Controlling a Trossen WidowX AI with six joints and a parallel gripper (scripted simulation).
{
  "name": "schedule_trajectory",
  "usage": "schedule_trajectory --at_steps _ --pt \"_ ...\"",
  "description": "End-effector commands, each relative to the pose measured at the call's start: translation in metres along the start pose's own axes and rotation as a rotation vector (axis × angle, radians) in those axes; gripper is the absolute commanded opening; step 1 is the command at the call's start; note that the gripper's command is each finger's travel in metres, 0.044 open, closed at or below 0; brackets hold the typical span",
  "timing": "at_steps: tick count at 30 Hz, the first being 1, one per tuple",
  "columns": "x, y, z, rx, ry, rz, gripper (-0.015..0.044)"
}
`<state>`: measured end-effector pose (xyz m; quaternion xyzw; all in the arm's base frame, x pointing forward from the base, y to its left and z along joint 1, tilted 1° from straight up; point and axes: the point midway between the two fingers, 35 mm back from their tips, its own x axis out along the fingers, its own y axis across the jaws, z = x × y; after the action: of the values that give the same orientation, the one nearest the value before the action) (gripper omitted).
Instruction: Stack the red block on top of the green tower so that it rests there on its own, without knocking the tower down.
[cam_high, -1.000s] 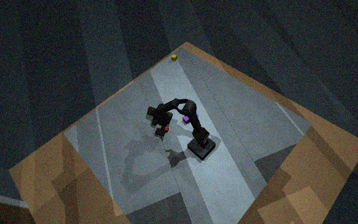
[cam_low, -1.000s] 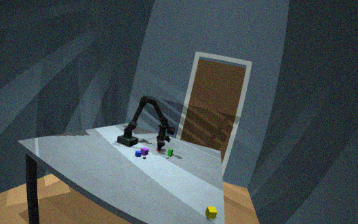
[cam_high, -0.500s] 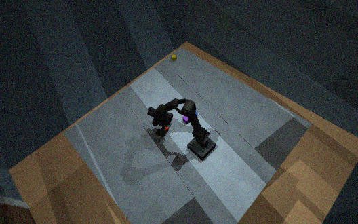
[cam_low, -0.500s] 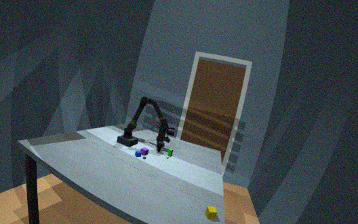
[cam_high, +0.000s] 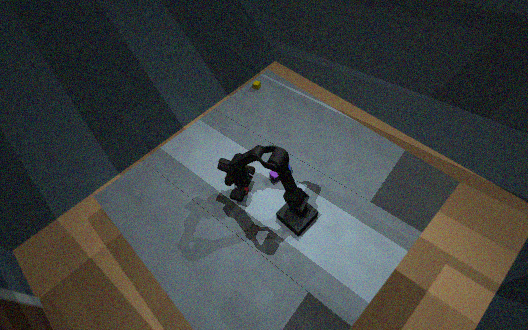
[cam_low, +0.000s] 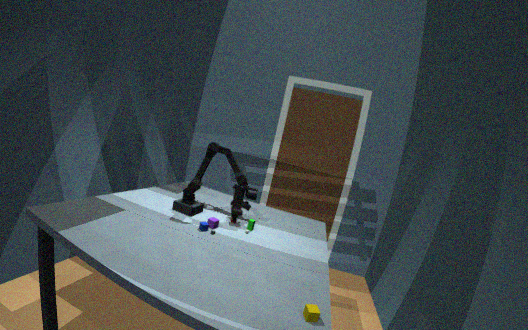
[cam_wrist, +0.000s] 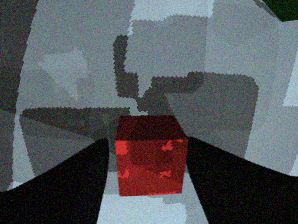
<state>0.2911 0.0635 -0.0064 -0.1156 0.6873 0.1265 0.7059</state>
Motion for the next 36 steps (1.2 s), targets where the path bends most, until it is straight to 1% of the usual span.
schedule_trajectory --at_steps 1,7,10,31,36 --pt "0.000 0.000 0.000 0.000 0.002 -0.003 0.0118" --pt "0.000 0.000 0.000 0.000 0.002 -0.003 0.0078" --pt "-0.007 0.000 0.000 0.000 0.002 -0.003 0.0000" --pt "-0.108 0.000 0.001 0.000 0.001 -0.003 0.0000" --pt "-0.118 0.000 0.001 0.000 0.001 -0.003 0.0000"
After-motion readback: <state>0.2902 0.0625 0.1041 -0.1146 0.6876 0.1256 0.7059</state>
